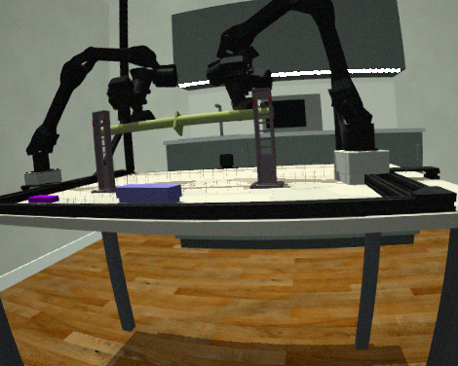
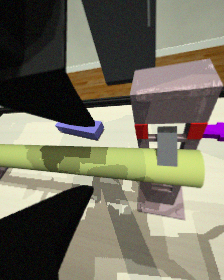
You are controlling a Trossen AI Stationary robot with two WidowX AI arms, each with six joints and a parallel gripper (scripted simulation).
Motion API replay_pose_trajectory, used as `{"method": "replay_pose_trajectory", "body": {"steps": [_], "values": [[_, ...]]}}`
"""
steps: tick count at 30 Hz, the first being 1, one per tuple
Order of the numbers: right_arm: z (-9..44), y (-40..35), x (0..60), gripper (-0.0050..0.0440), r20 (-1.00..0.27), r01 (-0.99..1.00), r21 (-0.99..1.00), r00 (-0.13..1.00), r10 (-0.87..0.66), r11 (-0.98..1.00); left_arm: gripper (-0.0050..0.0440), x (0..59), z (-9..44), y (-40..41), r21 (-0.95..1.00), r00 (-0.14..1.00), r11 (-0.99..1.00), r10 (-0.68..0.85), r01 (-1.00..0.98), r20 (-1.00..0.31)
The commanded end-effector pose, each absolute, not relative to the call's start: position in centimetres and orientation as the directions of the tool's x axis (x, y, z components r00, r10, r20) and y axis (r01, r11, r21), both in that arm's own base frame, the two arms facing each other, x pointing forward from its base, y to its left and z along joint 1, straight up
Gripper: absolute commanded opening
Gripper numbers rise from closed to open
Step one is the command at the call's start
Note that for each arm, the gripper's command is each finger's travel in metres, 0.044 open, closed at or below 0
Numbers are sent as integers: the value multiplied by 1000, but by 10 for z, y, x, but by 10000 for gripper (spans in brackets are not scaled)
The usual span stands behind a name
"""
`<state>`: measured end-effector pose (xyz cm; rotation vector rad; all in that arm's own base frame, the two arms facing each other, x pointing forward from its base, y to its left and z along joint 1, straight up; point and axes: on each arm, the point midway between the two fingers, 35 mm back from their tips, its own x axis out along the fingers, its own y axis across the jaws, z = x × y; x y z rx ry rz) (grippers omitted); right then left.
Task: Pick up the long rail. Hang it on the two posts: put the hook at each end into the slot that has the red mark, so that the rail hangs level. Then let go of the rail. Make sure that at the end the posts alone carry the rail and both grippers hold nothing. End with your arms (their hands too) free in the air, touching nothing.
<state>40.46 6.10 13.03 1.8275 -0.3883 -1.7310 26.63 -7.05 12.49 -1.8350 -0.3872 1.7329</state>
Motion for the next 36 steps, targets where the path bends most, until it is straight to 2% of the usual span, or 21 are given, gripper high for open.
{"method": "replay_pose_trajectory", "body": {"steps": [1,6,7,36], "values": [[131,61,405,312,-805,181,593,114,-582,-785,312,266,125,-70,-589,115,-789,577,-177,-808],[131,61,405,432,-805,181,593,114,-582,-785,432,266,125,-70,-589,115,-789,577,-177,-808],[131,61,405,440,-805,181,593,114,-582,-785,440,266,125,-70,-589,115,-789,577,-177,-808],[145,76,401,440,-805,181,593,114,-583,-784,440,263,139,-84,-590,115,-788,578,-177,-808]]}}
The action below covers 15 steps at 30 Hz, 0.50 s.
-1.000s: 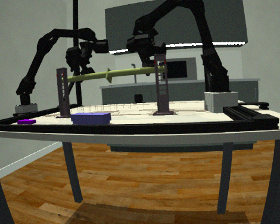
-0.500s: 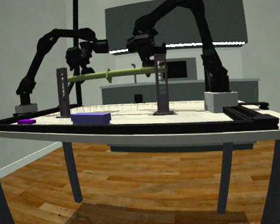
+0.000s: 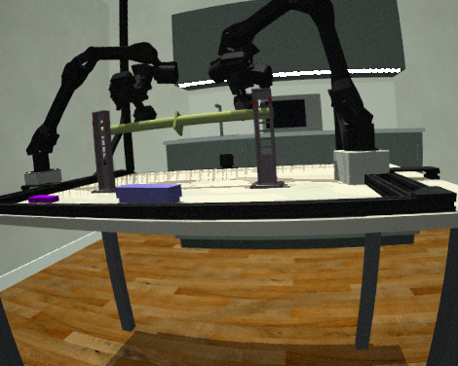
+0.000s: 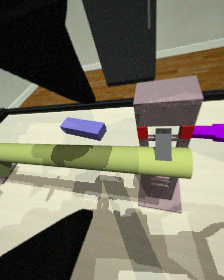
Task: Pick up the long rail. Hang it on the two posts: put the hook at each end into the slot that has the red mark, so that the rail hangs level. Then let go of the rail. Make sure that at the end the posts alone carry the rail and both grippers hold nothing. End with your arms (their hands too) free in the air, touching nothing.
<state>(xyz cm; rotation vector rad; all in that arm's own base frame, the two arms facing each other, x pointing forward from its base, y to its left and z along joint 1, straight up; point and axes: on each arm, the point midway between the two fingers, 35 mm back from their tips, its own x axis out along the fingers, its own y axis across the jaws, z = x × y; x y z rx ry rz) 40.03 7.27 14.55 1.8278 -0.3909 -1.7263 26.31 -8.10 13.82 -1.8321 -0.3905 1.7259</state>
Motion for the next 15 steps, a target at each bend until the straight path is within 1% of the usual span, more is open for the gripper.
{"method": "replay_pose_trajectory", "body": {"steps": [1,10,15], "values": [[145,78,400,440,-805,181,593,116,-582,-784,440,263,139,-87,-590,114,-787,579,-180,-807],[139,116,388,440,-806,192,592,143,-574,-783,440,255,131,-126,-610,95,-761,606,-221,-790],[139,119,387,440,-806,193,592,145,-574,-783,440,254,130,-129,-612,94,-758,609,-224,-788]]}}
